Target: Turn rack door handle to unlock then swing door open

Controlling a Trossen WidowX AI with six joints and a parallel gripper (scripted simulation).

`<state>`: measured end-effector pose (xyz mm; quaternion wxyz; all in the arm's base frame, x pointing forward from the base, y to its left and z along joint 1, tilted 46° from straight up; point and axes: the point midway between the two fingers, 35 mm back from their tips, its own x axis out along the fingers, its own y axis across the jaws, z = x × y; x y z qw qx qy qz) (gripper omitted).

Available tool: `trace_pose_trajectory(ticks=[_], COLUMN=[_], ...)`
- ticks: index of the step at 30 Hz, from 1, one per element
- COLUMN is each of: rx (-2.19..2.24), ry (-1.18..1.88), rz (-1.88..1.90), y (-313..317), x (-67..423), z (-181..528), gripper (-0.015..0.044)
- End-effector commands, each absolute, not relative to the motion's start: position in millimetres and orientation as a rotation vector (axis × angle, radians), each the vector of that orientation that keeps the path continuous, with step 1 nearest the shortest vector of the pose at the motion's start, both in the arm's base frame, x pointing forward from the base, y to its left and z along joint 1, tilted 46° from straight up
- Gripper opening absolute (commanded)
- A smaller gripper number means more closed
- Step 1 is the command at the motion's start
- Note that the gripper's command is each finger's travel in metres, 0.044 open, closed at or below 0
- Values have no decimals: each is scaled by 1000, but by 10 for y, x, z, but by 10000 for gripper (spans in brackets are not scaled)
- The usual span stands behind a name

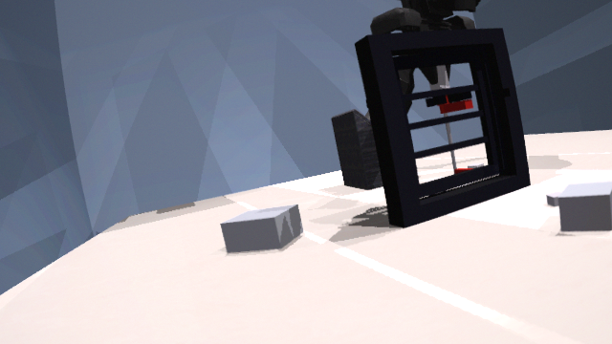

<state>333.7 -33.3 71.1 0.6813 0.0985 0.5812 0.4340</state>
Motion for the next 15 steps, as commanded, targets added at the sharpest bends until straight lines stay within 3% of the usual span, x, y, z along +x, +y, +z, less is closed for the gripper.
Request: trace_pose_trajectory(ticks=[1, 15], rx=[105, -424], ry=[1229, 802], rz=[1070, 1436], y=[-329, -329], x=[3324, 3324], z=[699, 699], gripper=[24, 24])
